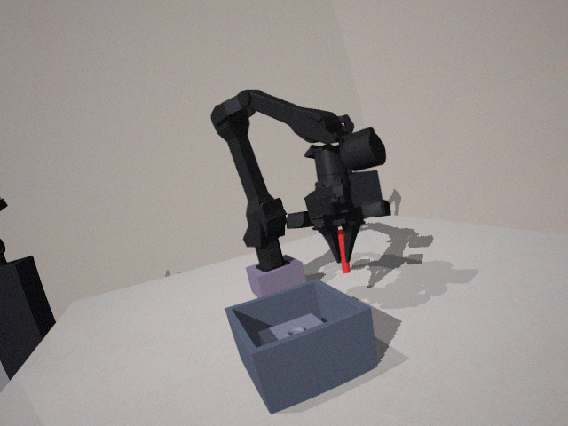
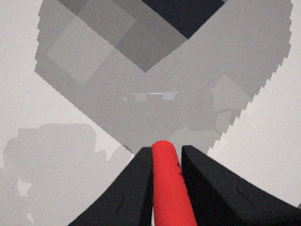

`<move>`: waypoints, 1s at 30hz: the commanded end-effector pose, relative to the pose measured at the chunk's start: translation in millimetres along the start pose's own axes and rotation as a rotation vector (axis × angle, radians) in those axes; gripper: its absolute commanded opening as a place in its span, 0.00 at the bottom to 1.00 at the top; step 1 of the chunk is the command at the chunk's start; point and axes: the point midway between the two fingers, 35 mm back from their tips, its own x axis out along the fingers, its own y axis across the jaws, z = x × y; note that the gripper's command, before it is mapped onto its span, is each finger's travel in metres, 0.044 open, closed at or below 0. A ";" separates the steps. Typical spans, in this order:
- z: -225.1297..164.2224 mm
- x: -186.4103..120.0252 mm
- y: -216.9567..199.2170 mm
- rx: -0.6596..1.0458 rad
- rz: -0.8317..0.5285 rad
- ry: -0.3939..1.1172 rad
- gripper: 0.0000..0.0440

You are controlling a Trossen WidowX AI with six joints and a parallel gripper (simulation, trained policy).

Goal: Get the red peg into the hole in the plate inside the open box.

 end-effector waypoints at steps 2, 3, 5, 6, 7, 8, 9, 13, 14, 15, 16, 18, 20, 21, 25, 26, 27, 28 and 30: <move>19.2 -14.3 4.8 -0.014 0.014 -0.033 0.00; 23.4 -16.5 5.6 -0.014 0.016 -0.039 0.00; 32.2 -20.3 6.9 -0.015 0.017 -0.049 0.00; 36.6 -21.9 7.2 -0.014 0.017 -0.054 0.00; 41.0 -23.0 7.2 -0.013 0.016 -0.057 0.00; 45.3 -23.6 6.9 -0.011 0.015 -0.060 0.00; 49.5 -23.9 6.5 -0.008 0.013 -0.062 0.00; 66.1 -23.7 4.2 0.008 0.007 -0.067 0.00; 70.2 -23.5 3.5 0.013 0.006 -0.068 0.00; 74.3 -23.1 2.8 0.018 0.005 -0.069 0.00; 78.3 -22.8 2.2 0.023 0.005 -0.070 0.00; 86.3 -21.8 1.0 0.034 0.004 -0.073 0.00; 94.1 -20.5 -0.4 0.045 0.004 -0.075 0.00; 97.9 -19.6 -1.2 0.051 0.004 -0.076 0.00; 113.0 -15.3 -4.3 0.075 0.003 -0.081 0.00; 116.7 -14.0 -5.1 0.082 0.003 -0.082 0.00; 120.5 -12.7 -5.8 0.088 0.003 -0.084 0.00; 124.2 -11.2 -6.6 0.095 0.003 -0.085 0.00; 131.5 -8.1 -8.1 0.108 0.004 -0.088 0.00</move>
